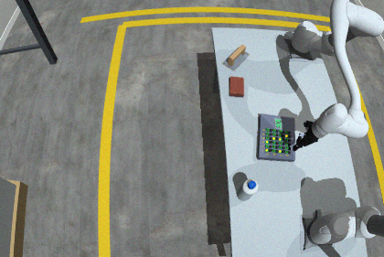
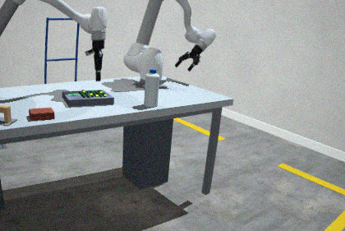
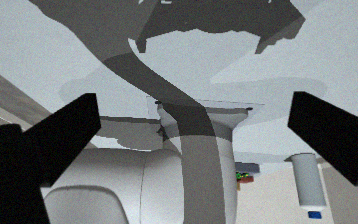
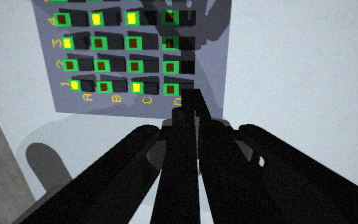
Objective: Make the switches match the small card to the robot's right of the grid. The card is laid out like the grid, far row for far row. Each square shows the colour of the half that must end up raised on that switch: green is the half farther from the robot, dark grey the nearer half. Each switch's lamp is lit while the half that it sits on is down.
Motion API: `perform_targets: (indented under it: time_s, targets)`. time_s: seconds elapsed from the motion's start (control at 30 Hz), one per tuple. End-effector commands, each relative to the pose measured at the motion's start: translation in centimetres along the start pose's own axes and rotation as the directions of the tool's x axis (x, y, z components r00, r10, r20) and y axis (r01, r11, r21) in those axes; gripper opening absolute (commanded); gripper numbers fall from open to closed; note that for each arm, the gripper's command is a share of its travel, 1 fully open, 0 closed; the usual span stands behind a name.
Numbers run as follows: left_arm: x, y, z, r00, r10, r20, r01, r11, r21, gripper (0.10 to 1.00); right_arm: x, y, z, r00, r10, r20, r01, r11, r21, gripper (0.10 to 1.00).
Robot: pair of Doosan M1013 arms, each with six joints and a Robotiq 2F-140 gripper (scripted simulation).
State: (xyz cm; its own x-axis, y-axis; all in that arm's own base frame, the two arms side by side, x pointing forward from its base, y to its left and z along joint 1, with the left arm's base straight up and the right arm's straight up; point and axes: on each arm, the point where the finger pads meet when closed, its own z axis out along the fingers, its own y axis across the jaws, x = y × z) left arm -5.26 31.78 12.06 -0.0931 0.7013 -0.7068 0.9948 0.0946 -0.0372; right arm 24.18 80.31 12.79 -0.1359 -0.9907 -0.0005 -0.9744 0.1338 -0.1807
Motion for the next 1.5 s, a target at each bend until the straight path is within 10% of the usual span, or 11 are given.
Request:
perform_targets:
  time_s: [0.0, 1.47]
  targets:
    - [0.0, 0.0, 0.0, 1.0, 0.0, -0.001, 0.0, 1.0, 0.0, 1.0, 0.0, 0.0, -0.7, 1.0, 0.0, 0.001, 0.0, 1.0, 0.0, 0.099]
    - [0.0, 0.0, 0.0, 1.0, 0.0, -0.001, 0.0, 1.0, 0.0, 1.0, 0.0, 0.0, -3.4, 1.0, 0.0, 0.001, 0.0, 1.0, 0.0, 0.099]
